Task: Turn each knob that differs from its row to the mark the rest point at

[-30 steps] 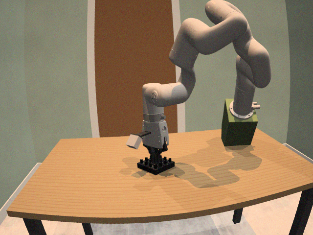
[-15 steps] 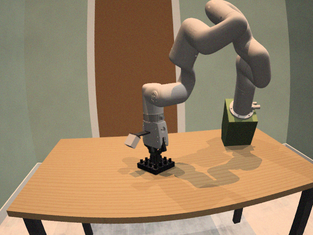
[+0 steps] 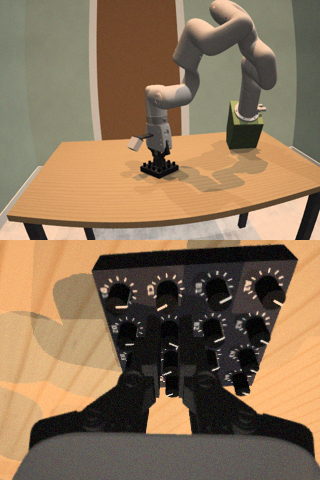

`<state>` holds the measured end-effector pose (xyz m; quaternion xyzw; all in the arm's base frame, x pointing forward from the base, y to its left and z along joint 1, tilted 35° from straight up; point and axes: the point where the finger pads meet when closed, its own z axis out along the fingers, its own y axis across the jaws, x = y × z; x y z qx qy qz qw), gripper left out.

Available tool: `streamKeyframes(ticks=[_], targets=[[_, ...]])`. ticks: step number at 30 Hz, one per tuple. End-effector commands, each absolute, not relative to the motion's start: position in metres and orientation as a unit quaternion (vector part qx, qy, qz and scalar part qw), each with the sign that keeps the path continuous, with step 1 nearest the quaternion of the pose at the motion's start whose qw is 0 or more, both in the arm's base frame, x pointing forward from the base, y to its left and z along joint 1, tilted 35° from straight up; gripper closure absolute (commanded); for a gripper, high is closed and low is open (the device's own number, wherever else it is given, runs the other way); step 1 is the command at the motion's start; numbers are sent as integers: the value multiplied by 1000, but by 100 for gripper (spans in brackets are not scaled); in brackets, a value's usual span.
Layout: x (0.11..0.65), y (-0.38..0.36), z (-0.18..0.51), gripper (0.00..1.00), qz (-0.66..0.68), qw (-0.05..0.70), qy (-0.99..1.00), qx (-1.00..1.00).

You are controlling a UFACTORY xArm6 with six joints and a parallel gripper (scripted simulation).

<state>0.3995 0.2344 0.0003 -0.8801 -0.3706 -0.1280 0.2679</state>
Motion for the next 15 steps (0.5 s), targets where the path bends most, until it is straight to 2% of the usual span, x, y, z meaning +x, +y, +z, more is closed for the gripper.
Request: streamKeyframes(ticks=[1, 5, 6, 15], targets=[[401, 234, 1, 92, -129, 268, -370, -880], [401, 234, 1, 92, -129, 268, -370, -880], [401, 234, 1, 81, -129, 268, -370, -880], [401, 234, 1, 81, -129, 268, -370, -880]])
